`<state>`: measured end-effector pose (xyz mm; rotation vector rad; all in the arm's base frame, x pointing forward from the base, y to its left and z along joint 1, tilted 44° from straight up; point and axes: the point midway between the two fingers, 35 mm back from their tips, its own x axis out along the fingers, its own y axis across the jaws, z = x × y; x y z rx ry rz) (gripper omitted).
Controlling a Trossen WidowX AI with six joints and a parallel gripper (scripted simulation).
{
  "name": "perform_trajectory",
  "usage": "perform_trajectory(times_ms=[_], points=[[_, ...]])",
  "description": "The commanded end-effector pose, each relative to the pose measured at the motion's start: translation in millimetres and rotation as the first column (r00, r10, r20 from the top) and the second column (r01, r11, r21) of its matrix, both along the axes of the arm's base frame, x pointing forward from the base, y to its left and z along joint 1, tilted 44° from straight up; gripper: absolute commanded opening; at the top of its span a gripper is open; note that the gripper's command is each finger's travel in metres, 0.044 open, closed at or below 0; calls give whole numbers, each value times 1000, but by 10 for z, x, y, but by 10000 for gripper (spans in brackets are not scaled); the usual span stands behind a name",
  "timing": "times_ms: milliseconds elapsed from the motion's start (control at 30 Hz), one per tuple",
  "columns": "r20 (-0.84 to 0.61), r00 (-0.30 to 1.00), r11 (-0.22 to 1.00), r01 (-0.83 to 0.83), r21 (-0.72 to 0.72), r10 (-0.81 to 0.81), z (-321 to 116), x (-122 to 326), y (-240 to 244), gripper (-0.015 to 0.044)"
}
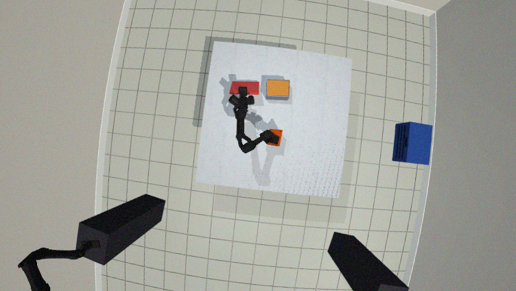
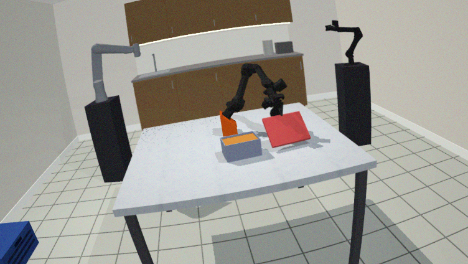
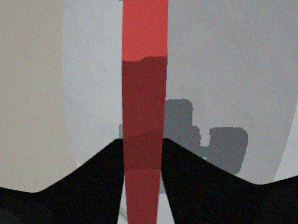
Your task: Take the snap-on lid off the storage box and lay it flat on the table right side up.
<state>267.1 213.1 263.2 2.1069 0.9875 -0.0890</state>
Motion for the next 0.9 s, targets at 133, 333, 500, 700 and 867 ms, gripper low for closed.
perform_trajectory(times_ms=[133, 333, 500, 700, 867], points=[[0, 1000, 1000, 12, 1, -12, -58, 8, 30, 0], [-1, 1000, 1000, 12, 1, -12, -92, 5, 63, 0], [-1, 1000, 1000, 12, 1, -12, -121, 3, 90, 0], [-1, 1000, 1000, 12, 1, -12, -155, -1, 123, 0], [-1, 1000, 1000, 12, 2, -12, -184, -3, 151, 0]])
